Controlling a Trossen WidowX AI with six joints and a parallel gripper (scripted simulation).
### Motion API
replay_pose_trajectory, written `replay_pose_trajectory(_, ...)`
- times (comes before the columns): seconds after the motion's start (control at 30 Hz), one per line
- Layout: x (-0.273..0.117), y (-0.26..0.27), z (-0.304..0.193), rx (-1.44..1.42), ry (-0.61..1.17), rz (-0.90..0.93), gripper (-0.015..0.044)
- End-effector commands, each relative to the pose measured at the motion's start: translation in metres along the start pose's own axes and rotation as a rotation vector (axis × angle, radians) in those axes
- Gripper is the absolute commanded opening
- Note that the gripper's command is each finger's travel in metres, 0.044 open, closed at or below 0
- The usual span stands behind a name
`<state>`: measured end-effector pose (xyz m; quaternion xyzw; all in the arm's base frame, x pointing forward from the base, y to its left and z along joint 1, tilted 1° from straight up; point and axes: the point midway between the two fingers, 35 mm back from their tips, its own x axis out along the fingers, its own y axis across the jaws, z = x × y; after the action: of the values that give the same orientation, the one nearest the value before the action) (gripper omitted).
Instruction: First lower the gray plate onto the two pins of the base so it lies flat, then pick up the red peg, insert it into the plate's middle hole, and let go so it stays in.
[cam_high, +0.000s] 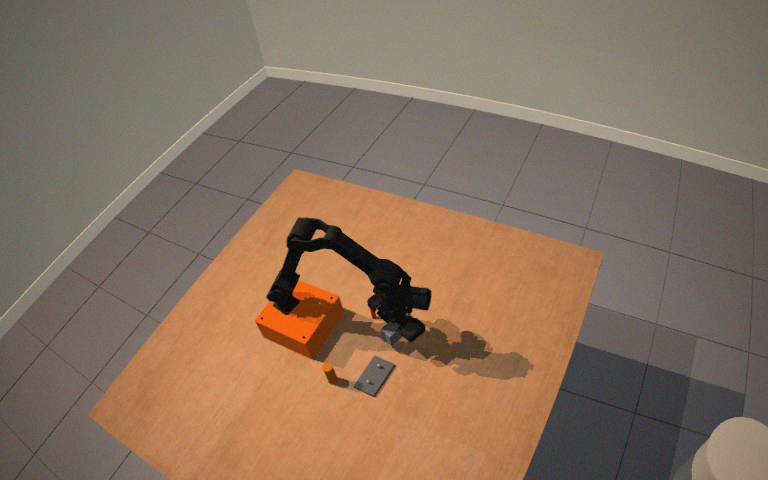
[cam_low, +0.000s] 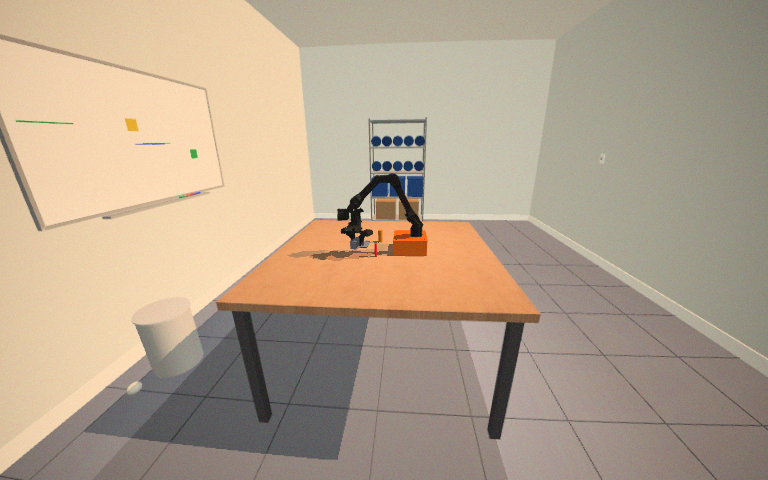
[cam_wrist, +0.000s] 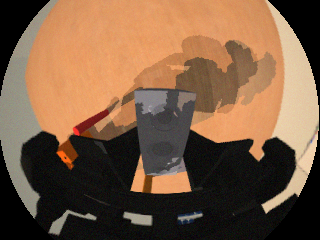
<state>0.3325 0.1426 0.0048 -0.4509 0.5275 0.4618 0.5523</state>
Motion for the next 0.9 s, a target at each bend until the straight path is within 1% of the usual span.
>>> replay_pose_trajectory(0.0,-0.018,-0.003,0.001,-0.008,-0.003,-0.013,0.0)
replay_pose_trajectory(0.73,-0.089,-0.005,-0.002,-0.031,0.009,-0.022,0.0)
replay_pose_trajectory(0.87,-0.093,-0.004,-0.003,-0.033,0.01,-0.022,0.0)
